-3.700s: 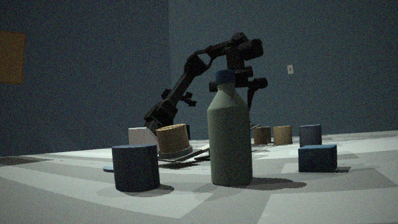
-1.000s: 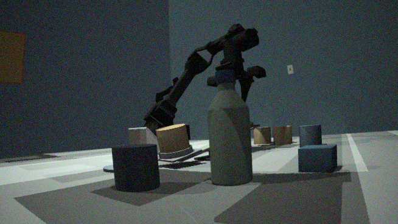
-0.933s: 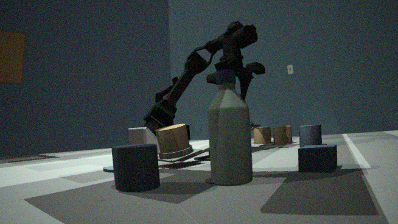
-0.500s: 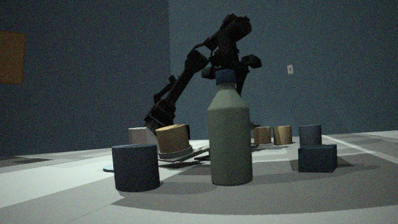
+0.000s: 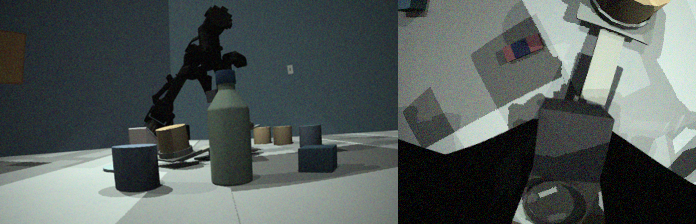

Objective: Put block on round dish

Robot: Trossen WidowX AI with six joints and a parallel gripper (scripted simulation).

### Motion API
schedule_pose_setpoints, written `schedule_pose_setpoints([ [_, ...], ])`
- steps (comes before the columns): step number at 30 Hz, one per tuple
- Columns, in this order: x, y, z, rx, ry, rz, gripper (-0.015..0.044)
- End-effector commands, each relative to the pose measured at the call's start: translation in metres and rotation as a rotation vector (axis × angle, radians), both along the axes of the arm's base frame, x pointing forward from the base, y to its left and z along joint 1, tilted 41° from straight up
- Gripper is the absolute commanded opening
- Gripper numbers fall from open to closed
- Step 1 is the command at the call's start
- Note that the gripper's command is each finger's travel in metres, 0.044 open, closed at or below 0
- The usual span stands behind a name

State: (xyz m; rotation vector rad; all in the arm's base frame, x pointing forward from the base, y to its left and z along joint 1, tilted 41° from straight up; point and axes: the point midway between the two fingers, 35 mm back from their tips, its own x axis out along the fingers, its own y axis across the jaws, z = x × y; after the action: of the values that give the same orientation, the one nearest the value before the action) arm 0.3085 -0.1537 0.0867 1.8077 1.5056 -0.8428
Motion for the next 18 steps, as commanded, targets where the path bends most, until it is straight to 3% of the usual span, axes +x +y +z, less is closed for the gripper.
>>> schedule_pose_setpoints([
  [1, -0.009, -0.017, -0.024, -0.003, 0.005, 0.013, 0.0],
  [18, -0.055, -0.069, -0.111, 0.003, 0.01, 0.053, 0.0],
])
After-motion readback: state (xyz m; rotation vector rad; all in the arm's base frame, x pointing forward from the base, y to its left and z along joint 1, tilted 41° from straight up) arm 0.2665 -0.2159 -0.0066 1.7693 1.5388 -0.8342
